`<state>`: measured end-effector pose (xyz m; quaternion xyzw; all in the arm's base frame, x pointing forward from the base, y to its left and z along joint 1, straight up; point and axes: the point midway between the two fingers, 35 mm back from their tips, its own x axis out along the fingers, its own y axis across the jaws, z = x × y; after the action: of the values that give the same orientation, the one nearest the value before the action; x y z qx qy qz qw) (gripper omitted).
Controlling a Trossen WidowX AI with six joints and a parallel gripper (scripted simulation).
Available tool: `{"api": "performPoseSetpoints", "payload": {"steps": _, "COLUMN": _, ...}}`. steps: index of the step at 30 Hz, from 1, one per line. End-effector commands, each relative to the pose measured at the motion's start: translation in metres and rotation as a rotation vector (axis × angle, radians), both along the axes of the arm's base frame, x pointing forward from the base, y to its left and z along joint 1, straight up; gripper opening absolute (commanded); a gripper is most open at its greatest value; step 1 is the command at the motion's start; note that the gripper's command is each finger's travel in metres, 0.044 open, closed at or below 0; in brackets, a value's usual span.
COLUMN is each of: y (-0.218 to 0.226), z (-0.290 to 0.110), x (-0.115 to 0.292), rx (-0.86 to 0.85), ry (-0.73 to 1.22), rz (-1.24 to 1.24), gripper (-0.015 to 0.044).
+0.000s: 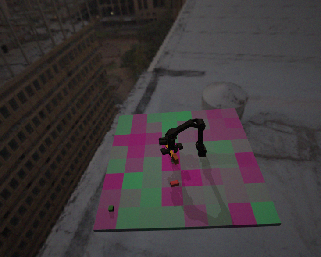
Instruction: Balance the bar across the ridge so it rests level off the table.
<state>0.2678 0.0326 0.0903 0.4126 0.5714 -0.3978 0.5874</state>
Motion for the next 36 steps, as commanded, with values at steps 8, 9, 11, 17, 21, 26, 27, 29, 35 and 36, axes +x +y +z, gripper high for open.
{"api": "performPoseSetpoints", "payload": {"steps": 8, "y": 0.0000, "z": -0.0001, "x": -0.0002, "rx": 0.000, "ry": 0.001, "rz": 0.000, "gripper": 0.0172}}
{"api": "performPoseSetpoints", "payload": {"steps": 9, "y": 0.0000, "z": -0.0001, "x": -0.0002, "rx": 0.000, "ry": 0.001, "rz": 0.000, "gripper": 0.0173}}
{"api": "performPoseSetpoints", "payload": {"steps": 11, "y": 0.0000, "z": -0.0001, "x": -0.0002, "rx": 0.000, "ry": 0.001, "rz": 0.000, "gripper": 0.0173}}
{"api": "performPoseSetpoints", "payload": {"steps": 17, "y": 0.0000, "z": -0.0001, "x": -0.0002, "rx": 0.000, "ry": 0.001, "rz": 0.000, "gripper": 0.0185}}
{"api": "performPoseSetpoints", "payload": {"steps": 21, "y": 0.0000, "z": -0.0001, "x": -0.0002, "rx": 0.000, "ry": 0.001, "rz": 0.000, "gripper": 0.0185}}
{"api": "performPoseSetpoints", "payload": {"steps": 26, "y": 0.0000, "z": -0.0001, "x": -0.0002, "rx": 0.000, "ry": 0.001, "rz": 0.000, "gripper": 0.0211}}
{"api": "performPoseSetpoints", "payload": {"steps": 27, "y": 0.0000, "z": -0.0001, "x": -0.0002, "rx": 0.000, "ry": 0.001, "rz": 0.000, "gripper": 0.0237}}
{"api": "performPoseSetpoints", "payload": {"steps": 29, "y": 0.0000, "z": -0.0001, "x": -0.0002, "rx": 0.000, "ry": 0.001, "rz": 0.000, "gripper": 0.0290}}
{"api": "performPoseSetpoints", "payload": {"steps": 35, "y": 0.0000, "z": -0.0001, "x": -0.0002, "rx": 0.000, "ry": 0.001, "rz": 0.000, "gripper": 0.0440}}
{"api": "performPoseSetpoints", "payload": {"steps": 36, "y": 0.0000, "z": -0.0001, "x": -0.0002, "rx": 0.000, "ry": 0.001, "rz": 0.000, "gripper": 0.0440}}
